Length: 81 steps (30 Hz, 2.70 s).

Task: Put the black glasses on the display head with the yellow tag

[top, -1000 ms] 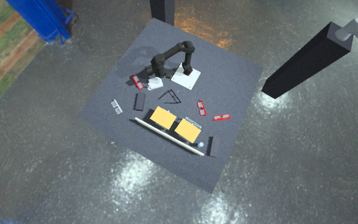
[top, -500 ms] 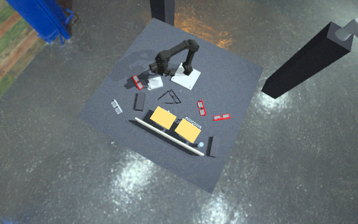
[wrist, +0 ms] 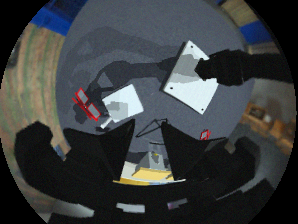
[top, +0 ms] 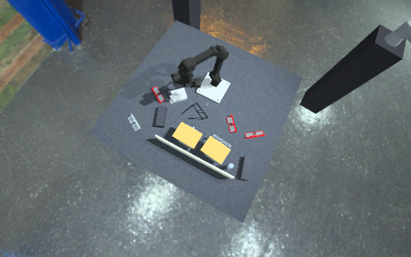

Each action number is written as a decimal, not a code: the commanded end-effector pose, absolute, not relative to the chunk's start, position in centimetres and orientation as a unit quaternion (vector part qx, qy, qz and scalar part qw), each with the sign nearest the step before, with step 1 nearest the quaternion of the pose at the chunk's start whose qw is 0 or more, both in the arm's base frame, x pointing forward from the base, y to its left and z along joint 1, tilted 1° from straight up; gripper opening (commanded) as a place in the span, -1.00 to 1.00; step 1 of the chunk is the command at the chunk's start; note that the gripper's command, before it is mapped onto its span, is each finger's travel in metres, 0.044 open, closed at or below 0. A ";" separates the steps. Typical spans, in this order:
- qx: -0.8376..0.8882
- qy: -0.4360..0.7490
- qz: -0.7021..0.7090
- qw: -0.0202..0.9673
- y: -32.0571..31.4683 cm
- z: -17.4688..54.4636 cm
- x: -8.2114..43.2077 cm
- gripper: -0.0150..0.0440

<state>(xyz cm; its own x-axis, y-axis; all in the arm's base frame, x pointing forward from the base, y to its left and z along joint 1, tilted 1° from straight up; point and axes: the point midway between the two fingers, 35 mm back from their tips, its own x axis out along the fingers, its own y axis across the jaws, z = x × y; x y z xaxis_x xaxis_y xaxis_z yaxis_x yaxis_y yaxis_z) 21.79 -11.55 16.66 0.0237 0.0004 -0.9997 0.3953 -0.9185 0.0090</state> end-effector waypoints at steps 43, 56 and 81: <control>-0.192 0.670 0.200 0.688 -0.9 11.0 26.1 0.19; -0.390 0.579 0.394 0.598 0.9 10.1 26.2 0.19; -0.390 0.579 0.394 0.598 0.9 10.1 26.2 -0.08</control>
<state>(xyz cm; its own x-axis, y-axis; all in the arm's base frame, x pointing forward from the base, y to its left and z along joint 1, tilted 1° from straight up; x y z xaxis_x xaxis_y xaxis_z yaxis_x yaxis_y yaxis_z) 26.41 0.83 10.38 0.0281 0.0145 -0.9995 -0.9196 0.3924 -0.0202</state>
